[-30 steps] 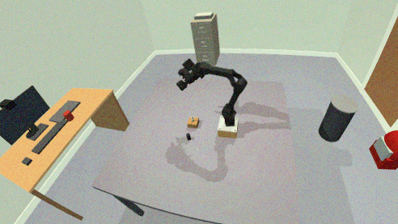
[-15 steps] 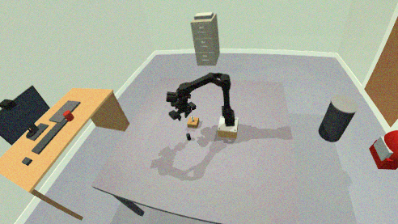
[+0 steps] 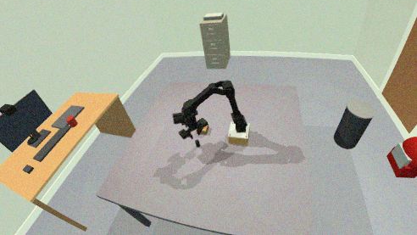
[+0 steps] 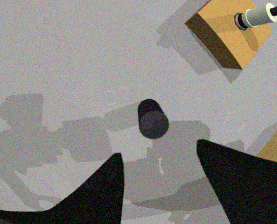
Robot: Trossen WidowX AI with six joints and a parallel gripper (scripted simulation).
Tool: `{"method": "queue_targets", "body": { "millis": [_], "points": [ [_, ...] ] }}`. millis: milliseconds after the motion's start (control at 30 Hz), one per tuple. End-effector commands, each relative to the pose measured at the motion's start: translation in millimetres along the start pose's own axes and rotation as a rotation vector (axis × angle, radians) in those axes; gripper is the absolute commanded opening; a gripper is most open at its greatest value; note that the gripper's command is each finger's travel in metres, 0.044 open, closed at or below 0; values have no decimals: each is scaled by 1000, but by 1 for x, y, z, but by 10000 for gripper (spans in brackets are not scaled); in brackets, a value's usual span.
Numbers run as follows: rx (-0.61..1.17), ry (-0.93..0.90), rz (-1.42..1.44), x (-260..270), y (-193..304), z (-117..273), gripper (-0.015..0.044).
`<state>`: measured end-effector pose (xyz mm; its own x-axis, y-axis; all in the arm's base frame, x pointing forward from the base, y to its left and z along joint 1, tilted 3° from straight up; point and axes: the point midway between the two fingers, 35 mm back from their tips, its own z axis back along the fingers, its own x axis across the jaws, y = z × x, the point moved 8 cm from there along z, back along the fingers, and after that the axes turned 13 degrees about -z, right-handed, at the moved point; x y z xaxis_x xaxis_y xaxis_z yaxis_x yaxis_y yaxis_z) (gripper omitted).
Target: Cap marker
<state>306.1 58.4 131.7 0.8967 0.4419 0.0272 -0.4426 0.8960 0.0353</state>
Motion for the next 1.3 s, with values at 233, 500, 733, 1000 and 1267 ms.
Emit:
{"method": "queue_targets", "body": {
  "millis": [233,500,733,1000,1267],
  "points": [
    [6,18,-6,-1,1,-30,240],
    [6,18,-6,0,0,-39,240],
    [6,18,-6,0,0,-50,240],
    [6,18,-6,0,0,-63,240],
    [6,18,-6,-1,1,-76,240]
  ]
}}
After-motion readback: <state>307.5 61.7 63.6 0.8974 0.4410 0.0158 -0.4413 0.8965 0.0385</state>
